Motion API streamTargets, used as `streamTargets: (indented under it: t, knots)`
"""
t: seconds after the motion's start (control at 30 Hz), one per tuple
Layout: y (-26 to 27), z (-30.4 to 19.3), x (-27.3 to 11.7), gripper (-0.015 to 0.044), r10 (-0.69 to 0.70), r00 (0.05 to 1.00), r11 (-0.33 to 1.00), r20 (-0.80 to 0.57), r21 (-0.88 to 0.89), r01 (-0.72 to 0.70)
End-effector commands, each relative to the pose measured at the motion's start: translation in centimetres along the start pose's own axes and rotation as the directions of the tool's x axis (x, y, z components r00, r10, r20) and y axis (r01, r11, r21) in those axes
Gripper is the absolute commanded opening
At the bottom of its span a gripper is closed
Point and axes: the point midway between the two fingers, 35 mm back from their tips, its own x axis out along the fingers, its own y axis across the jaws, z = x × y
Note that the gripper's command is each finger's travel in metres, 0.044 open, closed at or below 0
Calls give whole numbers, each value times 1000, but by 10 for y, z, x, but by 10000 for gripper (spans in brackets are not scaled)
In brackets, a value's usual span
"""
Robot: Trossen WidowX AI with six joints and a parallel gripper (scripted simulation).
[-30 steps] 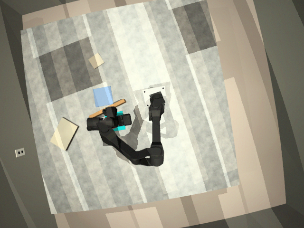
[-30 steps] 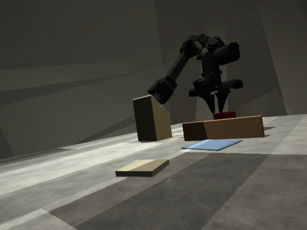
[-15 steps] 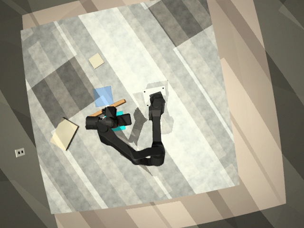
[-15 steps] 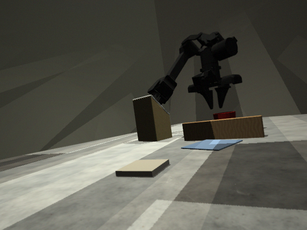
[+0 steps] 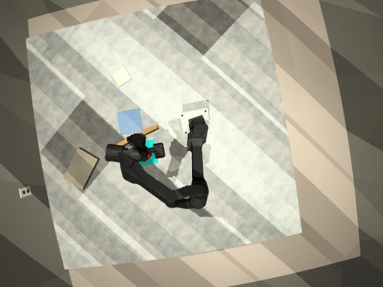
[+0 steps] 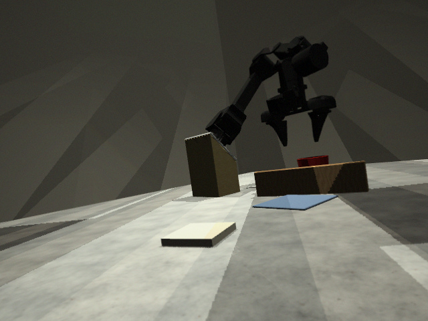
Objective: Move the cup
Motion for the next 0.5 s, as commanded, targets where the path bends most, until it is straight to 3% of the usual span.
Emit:
streamTargets:
  t: [0.0, 0.27, 0.47]
  knots:
    - [2, 0, -15, 440, 4, 1000, 1000, 6, -6, -4]
    - [1, 1, -44, 440, 4, 1000, 1000, 6, -9, -4]
    - [1, 1, -41, 440, 9, 1000, 1000, 4, -5, -9]
